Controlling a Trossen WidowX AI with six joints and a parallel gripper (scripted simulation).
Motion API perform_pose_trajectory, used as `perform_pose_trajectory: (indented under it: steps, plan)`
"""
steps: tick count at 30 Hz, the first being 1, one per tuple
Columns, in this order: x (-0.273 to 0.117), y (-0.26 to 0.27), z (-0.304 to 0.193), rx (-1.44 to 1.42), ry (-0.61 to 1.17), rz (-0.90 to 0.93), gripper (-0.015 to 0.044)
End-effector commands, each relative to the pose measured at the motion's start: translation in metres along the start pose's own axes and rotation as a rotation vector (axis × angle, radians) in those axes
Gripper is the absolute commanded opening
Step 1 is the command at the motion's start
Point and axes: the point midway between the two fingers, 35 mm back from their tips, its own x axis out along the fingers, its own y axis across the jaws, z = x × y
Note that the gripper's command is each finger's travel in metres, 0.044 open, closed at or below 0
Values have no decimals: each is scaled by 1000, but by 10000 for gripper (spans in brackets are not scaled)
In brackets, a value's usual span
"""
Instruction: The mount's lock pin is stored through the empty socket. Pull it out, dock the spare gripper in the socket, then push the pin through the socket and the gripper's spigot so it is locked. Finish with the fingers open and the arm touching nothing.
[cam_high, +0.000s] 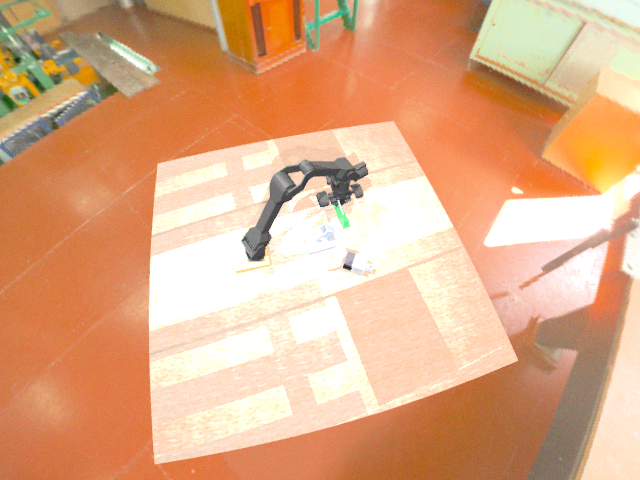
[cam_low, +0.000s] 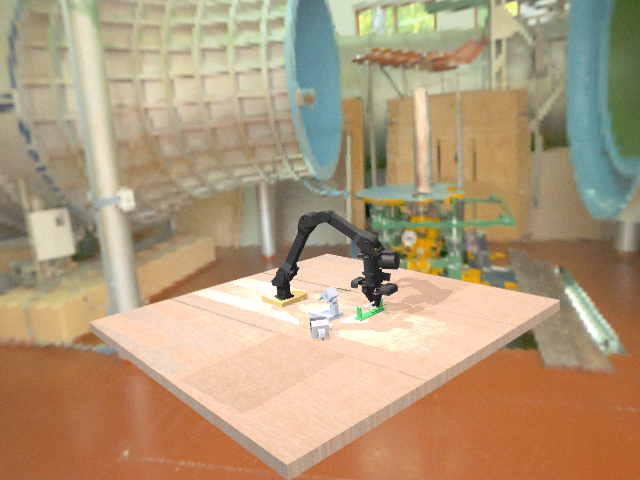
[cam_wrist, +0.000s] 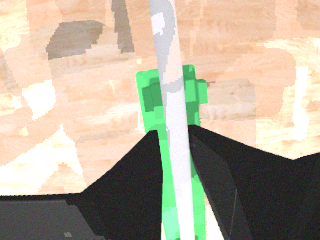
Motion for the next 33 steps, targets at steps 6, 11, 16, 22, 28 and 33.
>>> perform_pose_trajectory:
  steps: [6,11,16,22,28,33]
  plan:
    - [1,0,-1,-4,2,-2,0]
    - [-2,0,0,-3,2,-2,0]
    - [-11,1,1,0,1,2,0]
    - [-20,3,1,-1,5,16,0]
    - [-28,5,1,-2,8,26,0]
    - [-25,6,0,-3,10,33,0]
